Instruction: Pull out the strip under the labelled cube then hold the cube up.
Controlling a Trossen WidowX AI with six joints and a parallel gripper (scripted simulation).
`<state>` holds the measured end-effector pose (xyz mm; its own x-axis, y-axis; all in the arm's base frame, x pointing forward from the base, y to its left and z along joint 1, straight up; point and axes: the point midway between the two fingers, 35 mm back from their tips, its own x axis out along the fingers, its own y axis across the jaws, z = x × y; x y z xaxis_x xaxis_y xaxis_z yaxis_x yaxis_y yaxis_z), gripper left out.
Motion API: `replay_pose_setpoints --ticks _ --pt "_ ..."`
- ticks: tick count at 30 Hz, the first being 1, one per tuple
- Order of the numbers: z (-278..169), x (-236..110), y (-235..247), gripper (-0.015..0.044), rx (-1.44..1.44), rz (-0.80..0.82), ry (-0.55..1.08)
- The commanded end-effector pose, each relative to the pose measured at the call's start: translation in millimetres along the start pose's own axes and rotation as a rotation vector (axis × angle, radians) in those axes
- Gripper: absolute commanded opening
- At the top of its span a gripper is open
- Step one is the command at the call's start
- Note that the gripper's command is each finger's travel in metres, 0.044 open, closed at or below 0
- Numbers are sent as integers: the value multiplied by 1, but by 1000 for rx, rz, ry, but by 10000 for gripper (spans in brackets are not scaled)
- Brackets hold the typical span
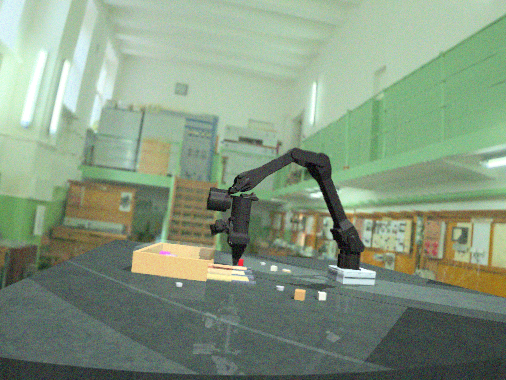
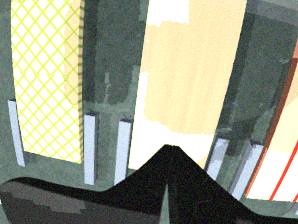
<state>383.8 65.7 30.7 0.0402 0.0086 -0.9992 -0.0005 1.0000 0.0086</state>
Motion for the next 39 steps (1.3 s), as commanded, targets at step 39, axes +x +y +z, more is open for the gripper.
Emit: replay_pose_setpoints --ticks 39 --pt "-4 21 -1 0 5 -6 6"
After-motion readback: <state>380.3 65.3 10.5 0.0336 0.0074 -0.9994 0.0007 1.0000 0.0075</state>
